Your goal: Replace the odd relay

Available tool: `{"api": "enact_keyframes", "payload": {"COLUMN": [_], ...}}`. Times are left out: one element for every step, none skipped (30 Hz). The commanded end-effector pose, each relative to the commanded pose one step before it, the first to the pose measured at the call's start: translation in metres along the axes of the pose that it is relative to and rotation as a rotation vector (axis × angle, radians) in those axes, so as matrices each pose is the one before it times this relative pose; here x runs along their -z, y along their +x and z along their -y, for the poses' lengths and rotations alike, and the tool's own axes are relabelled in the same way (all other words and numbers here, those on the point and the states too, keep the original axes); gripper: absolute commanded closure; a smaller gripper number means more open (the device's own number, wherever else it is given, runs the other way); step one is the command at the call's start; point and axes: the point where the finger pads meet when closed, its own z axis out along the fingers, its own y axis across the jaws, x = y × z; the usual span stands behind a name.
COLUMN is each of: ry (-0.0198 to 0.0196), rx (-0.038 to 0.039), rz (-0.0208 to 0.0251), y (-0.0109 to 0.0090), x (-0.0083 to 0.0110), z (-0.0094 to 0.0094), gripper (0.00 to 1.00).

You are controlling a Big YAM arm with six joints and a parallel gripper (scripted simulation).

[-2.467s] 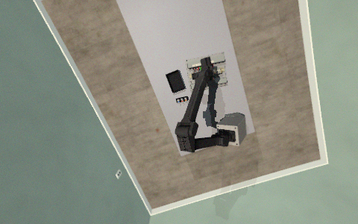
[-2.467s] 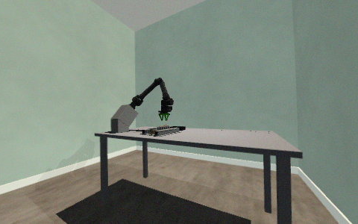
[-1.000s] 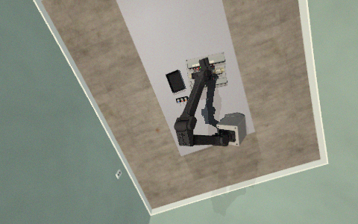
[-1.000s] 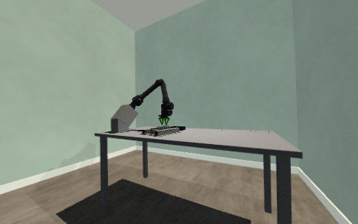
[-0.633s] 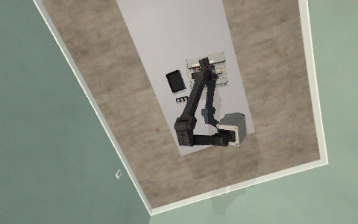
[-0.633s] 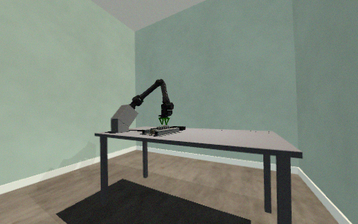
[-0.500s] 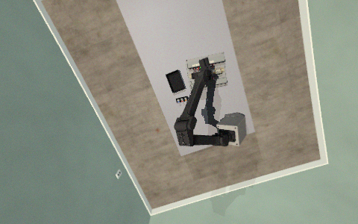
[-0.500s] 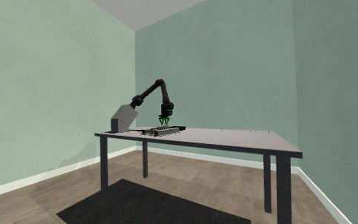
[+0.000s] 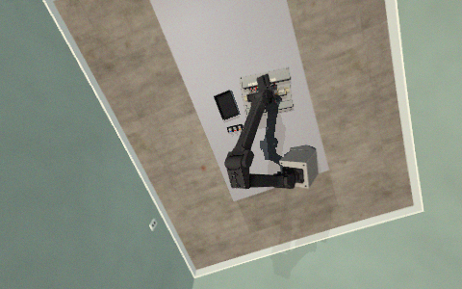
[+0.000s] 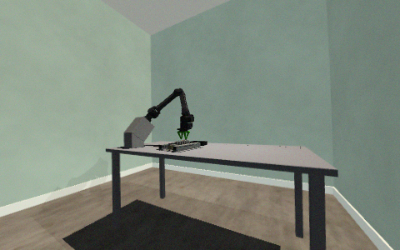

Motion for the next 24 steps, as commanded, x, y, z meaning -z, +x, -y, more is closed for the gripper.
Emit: {"api": "enact_keyframes", "payload": {"ry": [0.02660,-0.00144,-0.00123,-0.00104,-0.00089,-0.00075,-0.00064,-0.00054,-0.00044,-0.00033,-0.00018,-0.00002,0.00000,0.00000,0.00043,0.00045,0.00040,0.00034,0.00029,0.00024,0.00021,0.00018,0.00015,0.00013], "rx": [0.00960,0.00067,0.00068,0.00071,0.00069,0.00063,0.00054,0.00046,0.00037,0.00025,0.00010,-0.00009,0.00000,0.00000,-0.00062,-0.00063,-0.00056,-0.00048,-0.00040,-0.00034,-0.00029,-0.00025,-0.00021,-0.00018], "rz": [0.00222,-0.00007,-0.00006,-0.00005,-0.00004,-0.00003,-0.00003,-0.00002,-0.00002,-0.00002,-0.00001,-0.00002,0.00000,0.00000,-0.00003,-0.00001,0.00000,0.00000,0.00001,0.00001,0.00001,0.00001,0.00001,0.00000], "y": [-0.00564,-0.00035,-0.00029,-0.00025,-0.00021,-0.00018,-0.00015,-0.00013,-0.00010,-0.00005,0.00001,0.00009,0.00000,0.00000,0.00035,0.00034,0.00030,0.00026,0.00022,0.00018,0.00016,0.00013,0.00011,0.00010], "x": [0.00426,-0.00069,-0.00059,-0.00050,-0.00042,-0.00036,-0.00031,-0.00026,-0.00021,-0.00016,-0.00009,-0.00001,0.00000,0.00000,0.00021,0.00022,0.00020,0.00017,0.00014,0.00012,0.00010,0.00009,0.00007,0.00006], "z": [0.00953,-0.00039,-0.00033,-0.00028,-0.00024,-0.00020,-0.00017,-0.00015,-0.00012,-0.00009,-0.00005,0.00000,0.00000,0.00000,0.00012,0.00012,0.00011,0.00009,0.00008,0.00007,0.00006,0.00005,0.00004,0.00004], "gripper": [0.41,0.41,0.41,0.41,0.41,0.41,0.41,0.41,0.41,0.41,0.41,0.41,0.41,0.41,0.41,0.41,0.41,0.41,0.41,0.41,0.41,0.41,0.41,0.41]}}
